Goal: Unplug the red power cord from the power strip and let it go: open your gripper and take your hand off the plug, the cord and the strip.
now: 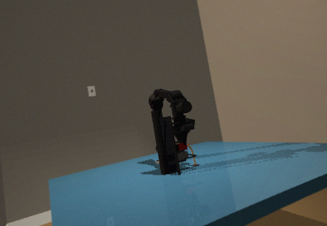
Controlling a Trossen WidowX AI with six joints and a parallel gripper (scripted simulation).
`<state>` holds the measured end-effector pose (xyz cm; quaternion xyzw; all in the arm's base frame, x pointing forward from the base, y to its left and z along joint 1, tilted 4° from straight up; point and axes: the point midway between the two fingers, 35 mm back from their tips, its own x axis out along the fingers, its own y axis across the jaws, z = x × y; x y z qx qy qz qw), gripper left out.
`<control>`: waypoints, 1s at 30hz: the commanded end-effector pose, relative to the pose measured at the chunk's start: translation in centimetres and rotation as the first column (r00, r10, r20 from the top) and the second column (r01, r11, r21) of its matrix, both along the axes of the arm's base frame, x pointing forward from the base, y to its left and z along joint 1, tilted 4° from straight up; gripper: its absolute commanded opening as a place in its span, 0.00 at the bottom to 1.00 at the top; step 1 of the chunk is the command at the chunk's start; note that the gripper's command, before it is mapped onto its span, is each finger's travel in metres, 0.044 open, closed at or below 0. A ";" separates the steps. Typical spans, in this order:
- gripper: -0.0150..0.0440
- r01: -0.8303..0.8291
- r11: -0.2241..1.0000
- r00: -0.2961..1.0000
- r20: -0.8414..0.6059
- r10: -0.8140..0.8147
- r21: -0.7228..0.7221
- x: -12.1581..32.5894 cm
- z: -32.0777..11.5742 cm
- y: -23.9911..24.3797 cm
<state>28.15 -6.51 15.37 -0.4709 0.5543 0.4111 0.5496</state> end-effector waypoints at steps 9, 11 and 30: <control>0.30 0.000 1.000 1.000 -0.001 0.000 0.000 0.0 -0.1 0.0; 0.28 0.000 1.000 1.000 -0.001 0.000 0.000 0.0 -0.1 0.0; 0.25 -0.001 1.000 1.000 0.000 0.001 0.004 0.7 -0.2 2.2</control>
